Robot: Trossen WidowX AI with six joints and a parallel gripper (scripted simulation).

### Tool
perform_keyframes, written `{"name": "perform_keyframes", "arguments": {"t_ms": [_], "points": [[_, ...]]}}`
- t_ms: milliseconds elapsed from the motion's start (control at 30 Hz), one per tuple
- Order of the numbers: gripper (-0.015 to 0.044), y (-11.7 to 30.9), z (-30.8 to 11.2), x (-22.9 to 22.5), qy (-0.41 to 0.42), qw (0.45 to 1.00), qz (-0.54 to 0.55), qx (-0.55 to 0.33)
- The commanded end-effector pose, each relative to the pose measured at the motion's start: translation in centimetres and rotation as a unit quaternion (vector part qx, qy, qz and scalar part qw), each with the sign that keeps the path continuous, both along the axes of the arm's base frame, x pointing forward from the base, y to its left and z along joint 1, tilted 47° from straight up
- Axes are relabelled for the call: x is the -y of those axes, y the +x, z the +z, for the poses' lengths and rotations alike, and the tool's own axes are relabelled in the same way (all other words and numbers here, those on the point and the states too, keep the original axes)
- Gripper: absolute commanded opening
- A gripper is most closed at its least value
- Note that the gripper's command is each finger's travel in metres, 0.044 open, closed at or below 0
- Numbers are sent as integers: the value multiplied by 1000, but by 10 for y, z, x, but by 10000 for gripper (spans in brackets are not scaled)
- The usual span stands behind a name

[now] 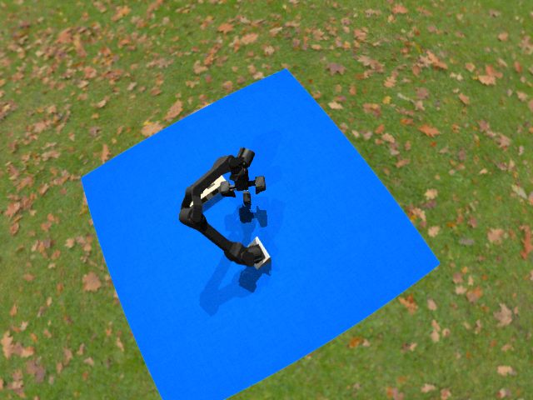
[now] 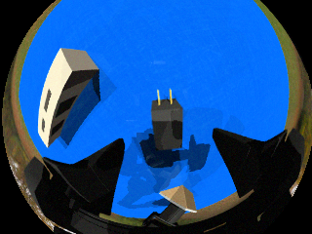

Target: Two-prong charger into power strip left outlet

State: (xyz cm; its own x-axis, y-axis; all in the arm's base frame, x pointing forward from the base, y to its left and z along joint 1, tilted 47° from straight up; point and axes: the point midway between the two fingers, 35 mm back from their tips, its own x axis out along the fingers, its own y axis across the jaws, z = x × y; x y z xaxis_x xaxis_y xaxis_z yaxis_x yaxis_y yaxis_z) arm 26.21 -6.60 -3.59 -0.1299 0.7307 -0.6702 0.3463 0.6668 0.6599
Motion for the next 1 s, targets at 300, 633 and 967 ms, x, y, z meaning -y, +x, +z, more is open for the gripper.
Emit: {"name": "perform_keyframes", "arguments": {"t_ms": [300, 633, 967], "points": [[440, -2, -15, -16, 2, 1000, -2, -4], [440, -4, -26, -28, 3, 1000, -2, -3], [282, -3, -26, -29, 1, 1000, 1, -1]]}}
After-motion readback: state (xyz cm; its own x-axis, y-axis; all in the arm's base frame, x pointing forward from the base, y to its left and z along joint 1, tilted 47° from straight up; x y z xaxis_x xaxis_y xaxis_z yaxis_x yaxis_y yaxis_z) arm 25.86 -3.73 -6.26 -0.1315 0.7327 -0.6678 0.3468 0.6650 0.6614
